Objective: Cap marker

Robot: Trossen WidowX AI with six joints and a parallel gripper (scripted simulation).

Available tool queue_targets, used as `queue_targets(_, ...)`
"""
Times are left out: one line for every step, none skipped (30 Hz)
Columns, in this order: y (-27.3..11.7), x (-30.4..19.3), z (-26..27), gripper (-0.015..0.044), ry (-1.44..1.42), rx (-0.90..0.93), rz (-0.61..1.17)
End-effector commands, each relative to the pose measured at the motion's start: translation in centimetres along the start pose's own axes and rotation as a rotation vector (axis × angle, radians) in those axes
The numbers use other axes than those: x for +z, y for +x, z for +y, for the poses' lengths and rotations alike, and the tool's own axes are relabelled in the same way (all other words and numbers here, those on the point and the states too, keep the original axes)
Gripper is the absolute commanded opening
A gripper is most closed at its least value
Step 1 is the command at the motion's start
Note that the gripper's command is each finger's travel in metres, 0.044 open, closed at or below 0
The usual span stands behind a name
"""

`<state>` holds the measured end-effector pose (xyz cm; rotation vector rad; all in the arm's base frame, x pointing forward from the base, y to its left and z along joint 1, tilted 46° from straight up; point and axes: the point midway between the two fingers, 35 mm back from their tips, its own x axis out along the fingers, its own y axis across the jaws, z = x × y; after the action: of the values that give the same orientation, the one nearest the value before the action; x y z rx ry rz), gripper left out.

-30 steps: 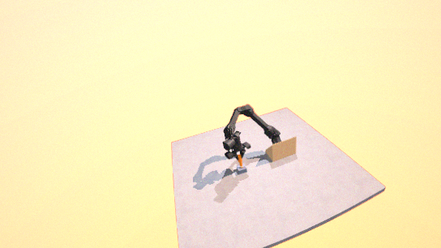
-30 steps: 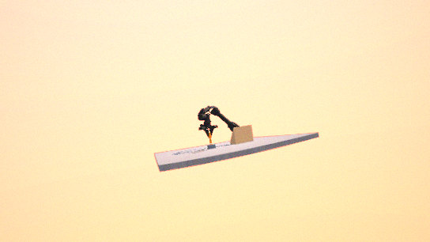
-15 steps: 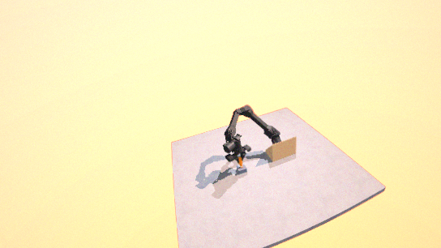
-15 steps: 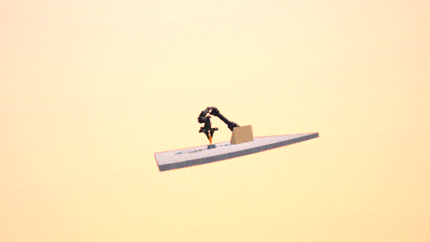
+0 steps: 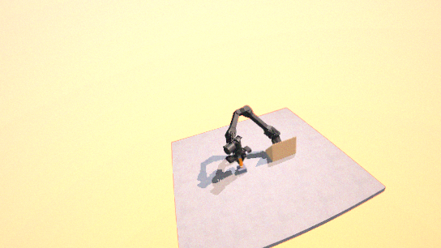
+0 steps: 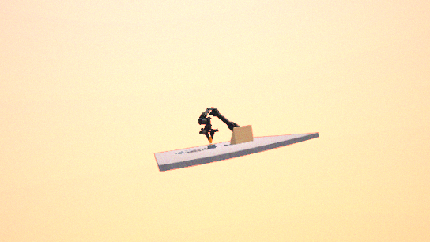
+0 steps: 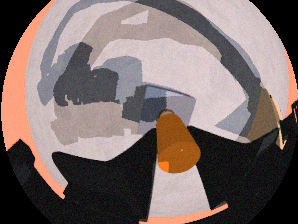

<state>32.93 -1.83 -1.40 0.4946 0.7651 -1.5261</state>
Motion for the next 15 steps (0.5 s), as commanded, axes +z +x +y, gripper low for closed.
queue_targets(0.11,0.01,-0.03,0.0000,-0.004,0.000,-0.003)
queue_targets(0.11,0.01,-0.03,0.0000,-0.004,0.000,-0.003)
queue_targets(0.11,0.01,-0.03,0.0000,-0.004,0.000,-0.003)
queue_targets(0.04,-0.01,-0.04,0.0026,-0.001,-0.001,0.000)
queue_targets(0.04,-0.01,-0.04,0.0053,-0.001,-0.001,0.000)
queue_targets(0.04,-0.01,-0.04,0.0079,-0.001,-0.001,0.000)
queue_targets(0.04,-0.01,-0.04,0.0105,-0.001,-0.001,0.000)
queue_targets(0.04,-0.01,-0.04,0.0131,-0.001,-0.001,0.000)
queue_targets(0.04,-0.01,-0.04,0.0157,-0.001,-0.001,0.000)
queue_targets(0.04,-0.01,-0.04,0.0184,-0.001,-0.001,0.000)
queue_targets(0.04,-0.01,-0.04,0.0210,-0.001,-0.001,0.000)
queue_targets(0.04,-0.01,-0.04,0.0236,-0.001,-0.001,0.000)
queue_targets(0.04,-0.01,-0.04,0.0263,-0.001,-0.001,0.000)
queue_targets(0.04,-0.01,-0.04,0.0289,-0.001,-0.001,0.000)
queue_targets(0.04,-0.01,-0.04,0.0315,-0.001,-0.001,0.000)
